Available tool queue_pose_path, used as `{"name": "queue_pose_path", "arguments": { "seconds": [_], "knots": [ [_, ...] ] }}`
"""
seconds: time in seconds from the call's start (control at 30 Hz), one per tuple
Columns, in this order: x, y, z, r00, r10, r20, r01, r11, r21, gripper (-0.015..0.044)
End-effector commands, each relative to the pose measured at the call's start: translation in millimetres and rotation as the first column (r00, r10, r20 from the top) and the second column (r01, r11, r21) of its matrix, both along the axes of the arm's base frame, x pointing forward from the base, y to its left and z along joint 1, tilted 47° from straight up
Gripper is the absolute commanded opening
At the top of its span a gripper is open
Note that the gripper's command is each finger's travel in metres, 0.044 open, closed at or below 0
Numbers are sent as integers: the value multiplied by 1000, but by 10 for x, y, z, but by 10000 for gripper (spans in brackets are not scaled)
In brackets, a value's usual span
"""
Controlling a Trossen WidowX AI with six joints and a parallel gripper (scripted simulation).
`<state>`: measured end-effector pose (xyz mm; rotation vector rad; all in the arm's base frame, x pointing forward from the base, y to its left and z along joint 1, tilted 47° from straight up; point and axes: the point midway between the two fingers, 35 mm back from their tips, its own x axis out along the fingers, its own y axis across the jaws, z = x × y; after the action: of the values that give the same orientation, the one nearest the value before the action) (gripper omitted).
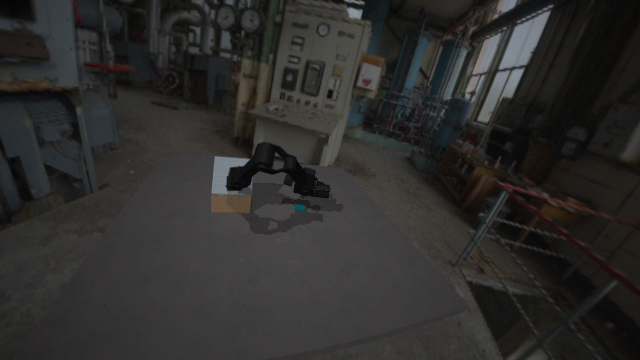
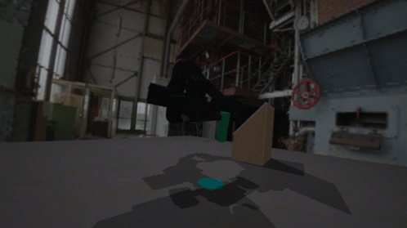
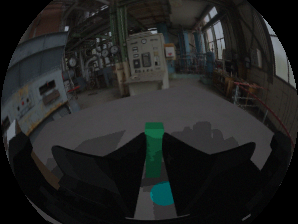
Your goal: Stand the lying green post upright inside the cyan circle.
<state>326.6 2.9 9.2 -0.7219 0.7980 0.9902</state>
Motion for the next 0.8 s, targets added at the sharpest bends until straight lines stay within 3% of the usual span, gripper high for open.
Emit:
{"name": "queue_pose_path", "arguments": {
  "seconds": [0.0,0.77],
  "knots": [
    [-1,-2,44,999,11,33,-12,1000,15,23],
    [-21,-40,199,979,54,195,-71,994,81,23]
  ]
}}
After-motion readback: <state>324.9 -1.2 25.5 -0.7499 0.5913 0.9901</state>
